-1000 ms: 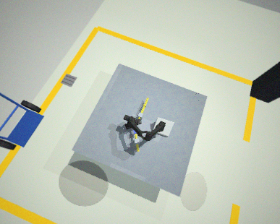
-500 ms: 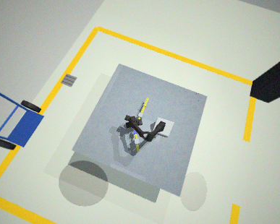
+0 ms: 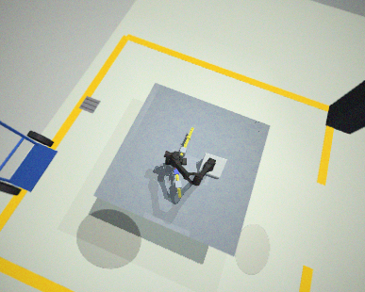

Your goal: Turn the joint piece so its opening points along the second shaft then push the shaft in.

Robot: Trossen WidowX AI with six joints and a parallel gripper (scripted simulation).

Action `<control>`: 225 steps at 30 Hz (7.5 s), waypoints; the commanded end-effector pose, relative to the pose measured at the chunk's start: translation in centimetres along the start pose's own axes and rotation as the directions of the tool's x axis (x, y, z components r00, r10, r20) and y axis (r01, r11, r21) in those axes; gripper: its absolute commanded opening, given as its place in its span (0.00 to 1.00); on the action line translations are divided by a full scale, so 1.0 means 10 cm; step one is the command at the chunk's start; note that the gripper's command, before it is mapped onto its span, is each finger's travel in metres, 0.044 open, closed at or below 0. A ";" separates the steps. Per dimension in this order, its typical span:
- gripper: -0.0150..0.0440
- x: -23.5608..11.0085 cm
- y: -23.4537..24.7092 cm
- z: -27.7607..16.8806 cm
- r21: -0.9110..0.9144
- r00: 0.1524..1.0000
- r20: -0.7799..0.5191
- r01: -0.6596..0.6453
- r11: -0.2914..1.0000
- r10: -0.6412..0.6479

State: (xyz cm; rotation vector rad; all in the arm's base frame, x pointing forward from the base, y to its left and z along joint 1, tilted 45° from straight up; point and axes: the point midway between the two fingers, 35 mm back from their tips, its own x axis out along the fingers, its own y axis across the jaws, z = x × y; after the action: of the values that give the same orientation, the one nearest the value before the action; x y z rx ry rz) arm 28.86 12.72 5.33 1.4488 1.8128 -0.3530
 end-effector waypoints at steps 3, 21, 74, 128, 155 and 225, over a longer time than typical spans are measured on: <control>0.25 -0.01 -0.05 0.00 0.102 1.000 0.028 0.001 0.995 -0.004; 0.25 -0.05 -0.17 -0.02 0.362 0.995 0.094 0.004 0.932 -0.041; 1.00 -0.05 -0.17 -0.02 0.362 0.995 0.096 0.002 0.932 -0.040; 1.00 -1.35 -0.12 0.03 -0.573 0.999 0.000 -0.035 0.819 0.043; 1.00 -1.56 -0.21 0.19 -0.589 0.998 -0.052 -0.062 0.806 0.039; 1.00 -1.14 -0.90 2.08 -0.494 0.991 -0.118 -0.114 0.862 0.063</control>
State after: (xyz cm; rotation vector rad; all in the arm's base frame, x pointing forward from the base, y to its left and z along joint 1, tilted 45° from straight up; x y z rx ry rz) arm 29.35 -10.14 -1.43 1.2837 1.7691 0.1638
